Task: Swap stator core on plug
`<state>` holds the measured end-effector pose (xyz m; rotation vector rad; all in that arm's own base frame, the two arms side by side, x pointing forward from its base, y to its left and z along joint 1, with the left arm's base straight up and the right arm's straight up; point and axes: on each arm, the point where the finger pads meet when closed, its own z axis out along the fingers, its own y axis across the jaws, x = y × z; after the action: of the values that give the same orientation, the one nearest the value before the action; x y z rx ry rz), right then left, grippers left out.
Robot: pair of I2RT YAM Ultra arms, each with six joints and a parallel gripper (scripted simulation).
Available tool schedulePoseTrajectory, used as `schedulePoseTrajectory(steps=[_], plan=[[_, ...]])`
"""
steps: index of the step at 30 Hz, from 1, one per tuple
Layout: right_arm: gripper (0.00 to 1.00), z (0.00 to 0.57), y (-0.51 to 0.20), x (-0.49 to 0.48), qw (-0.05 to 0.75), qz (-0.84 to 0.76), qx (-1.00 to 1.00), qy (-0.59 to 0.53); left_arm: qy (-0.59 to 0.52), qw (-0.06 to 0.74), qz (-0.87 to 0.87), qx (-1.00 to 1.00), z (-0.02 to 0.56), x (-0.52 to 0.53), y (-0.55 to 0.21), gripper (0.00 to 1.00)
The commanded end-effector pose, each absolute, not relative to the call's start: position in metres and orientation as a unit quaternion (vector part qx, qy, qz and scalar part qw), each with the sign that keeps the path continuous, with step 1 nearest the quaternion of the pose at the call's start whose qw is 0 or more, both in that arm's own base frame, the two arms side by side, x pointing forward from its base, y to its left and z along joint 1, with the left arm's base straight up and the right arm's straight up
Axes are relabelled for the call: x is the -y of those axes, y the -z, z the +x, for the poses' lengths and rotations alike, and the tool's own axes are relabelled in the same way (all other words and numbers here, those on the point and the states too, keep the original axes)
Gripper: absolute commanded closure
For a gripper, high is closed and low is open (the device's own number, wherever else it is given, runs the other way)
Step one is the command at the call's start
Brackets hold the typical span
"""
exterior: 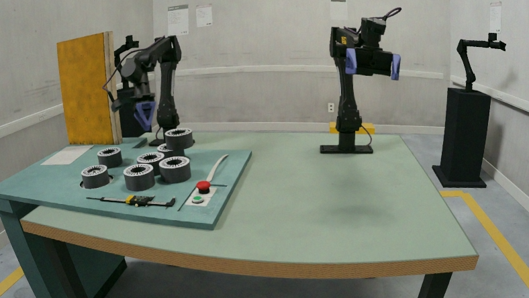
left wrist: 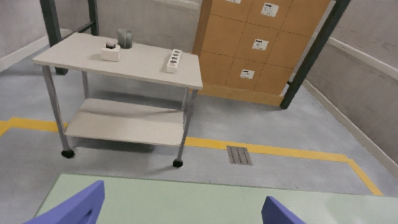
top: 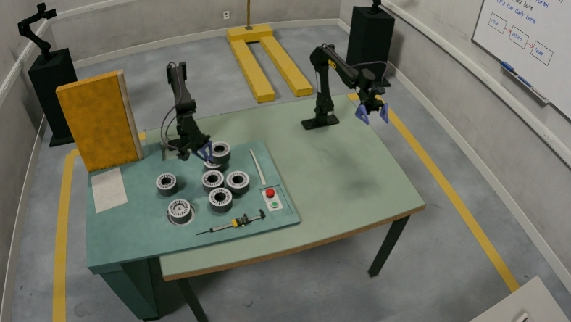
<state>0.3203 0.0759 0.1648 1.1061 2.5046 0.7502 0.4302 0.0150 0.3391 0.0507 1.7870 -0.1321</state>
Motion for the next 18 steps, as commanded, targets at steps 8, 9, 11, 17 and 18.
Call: schedulePoseTrajectory(steps=[8, 9, 11, 17, 18], plan=[[0.63, 0.338, -0.156, -0.017, 0.106, 0.539, -0.817, -0.178, 0.022, 0.678, 0.017, -0.734, 0.414, -0.015, -0.393, 0.0], [0.63, 0.339, -0.153, -0.009, 0.1, 0.557, -0.808, -0.167, 0.021, 0.668, 0.014, -0.744, 0.413, -0.014, -0.377, 0.0], [0.63, 0.343, -0.145, 0.018, 0.087, 0.611, -0.775, -0.134, 0.014, 0.676, 0.011, -0.736, 0.406, -0.012, -0.383, 0.0], [0.63, 0.348, -0.131, 0.063, 0.059, 0.685, -0.72, -0.088, 0.007, 0.696, 0.011, -0.718, 0.395, -0.006, -0.401, 0.0], [0.63, 0.348, -0.129, 0.067, 0.055, 0.694, -0.713, -0.081, 0.006, 0.69, 0.01, -0.723, 0.394, -0.005, -0.392, 0.0]])
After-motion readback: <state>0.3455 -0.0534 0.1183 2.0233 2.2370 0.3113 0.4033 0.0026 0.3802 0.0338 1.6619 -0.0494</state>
